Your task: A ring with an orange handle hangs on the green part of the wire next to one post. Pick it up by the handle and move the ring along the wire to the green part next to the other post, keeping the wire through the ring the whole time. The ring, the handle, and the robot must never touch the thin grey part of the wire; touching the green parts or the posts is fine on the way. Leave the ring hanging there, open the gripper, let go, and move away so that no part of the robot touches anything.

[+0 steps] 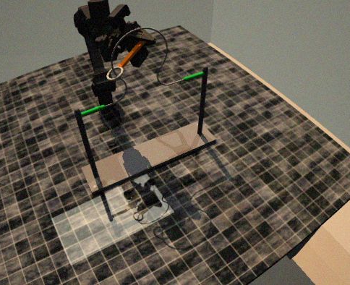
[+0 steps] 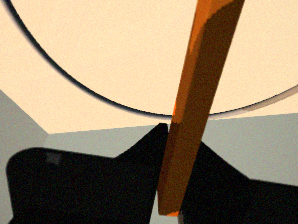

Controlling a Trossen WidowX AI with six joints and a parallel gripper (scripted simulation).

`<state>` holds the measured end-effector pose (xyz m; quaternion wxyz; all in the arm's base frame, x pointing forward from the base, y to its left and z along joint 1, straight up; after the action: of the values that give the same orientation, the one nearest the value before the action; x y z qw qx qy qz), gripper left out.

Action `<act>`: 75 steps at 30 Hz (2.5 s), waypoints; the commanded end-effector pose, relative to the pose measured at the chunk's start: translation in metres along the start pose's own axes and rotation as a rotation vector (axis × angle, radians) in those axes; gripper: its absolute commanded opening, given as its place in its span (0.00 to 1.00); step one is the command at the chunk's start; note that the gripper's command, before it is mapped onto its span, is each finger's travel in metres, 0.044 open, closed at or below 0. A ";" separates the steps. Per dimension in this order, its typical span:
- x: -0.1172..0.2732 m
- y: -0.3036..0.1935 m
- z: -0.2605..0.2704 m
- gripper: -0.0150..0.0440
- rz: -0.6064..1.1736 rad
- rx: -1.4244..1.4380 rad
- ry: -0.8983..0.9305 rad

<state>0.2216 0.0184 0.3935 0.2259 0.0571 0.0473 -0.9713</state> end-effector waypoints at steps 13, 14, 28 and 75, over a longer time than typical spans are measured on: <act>-0.001 -0.001 0.001 0.00 0.022 0.182 -0.115; -0.001 -0.001 0.001 0.00 0.023 0.194 -0.122; -0.001 -0.002 0.001 0.00 0.036 0.355 -0.229; -0.004 -0.006 -0.002 0.00 0.059 0.898 -0.564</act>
<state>0.2224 0.0247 0.3921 0.2126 -0.1091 -0.4204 -0.8753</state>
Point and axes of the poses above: the point midway between the two fingers, 35 mm back from their tips, its own x axis back along the fingers, its own z axis across the jaws, y = z × x, the point moved 7 cm from there along x, back along the fingers, and after that the axes turned 14 degrees about x, right-handed, at the moved point
